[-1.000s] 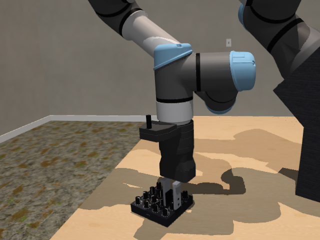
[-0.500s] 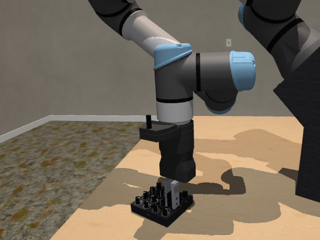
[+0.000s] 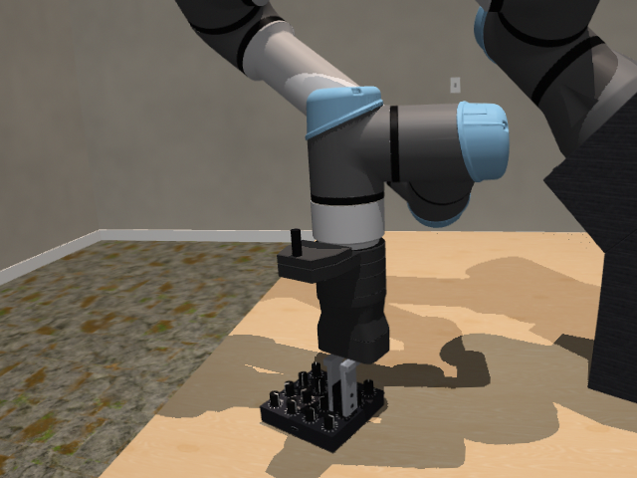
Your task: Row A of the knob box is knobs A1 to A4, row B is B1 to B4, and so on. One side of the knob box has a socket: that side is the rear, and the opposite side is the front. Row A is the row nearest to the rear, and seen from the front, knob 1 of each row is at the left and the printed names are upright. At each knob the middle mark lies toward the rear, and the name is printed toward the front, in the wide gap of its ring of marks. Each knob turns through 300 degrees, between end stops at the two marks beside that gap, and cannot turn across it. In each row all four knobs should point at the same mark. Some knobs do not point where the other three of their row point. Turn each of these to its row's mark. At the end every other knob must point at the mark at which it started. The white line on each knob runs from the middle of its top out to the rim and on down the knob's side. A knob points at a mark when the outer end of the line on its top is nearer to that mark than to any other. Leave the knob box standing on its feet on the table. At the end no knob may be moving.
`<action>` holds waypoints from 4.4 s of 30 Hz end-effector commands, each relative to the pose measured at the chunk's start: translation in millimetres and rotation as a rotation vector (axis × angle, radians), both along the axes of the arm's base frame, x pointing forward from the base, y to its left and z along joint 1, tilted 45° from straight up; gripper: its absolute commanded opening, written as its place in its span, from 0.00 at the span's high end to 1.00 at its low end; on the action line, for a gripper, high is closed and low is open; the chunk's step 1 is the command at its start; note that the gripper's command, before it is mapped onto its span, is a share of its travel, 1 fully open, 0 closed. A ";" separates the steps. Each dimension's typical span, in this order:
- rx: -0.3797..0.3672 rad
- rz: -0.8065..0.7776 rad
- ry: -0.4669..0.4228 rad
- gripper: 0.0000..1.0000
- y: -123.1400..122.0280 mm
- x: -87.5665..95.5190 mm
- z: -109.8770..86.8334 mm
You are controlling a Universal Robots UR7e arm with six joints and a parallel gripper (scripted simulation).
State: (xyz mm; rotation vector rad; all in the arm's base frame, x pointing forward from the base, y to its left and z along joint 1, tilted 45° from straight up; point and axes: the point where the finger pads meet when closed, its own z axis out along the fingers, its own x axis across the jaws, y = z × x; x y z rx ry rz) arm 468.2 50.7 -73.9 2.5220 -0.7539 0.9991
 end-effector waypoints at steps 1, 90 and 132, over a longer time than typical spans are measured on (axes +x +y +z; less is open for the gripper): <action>0.000 0.001 -0.001 0.70 0.3 0.1 0.4; 0.505 -0.664 -0.447 0.70 0.3 0.0 0.4; 0.806 -1.059 -0.713 0.70 0.3 0.0 0.3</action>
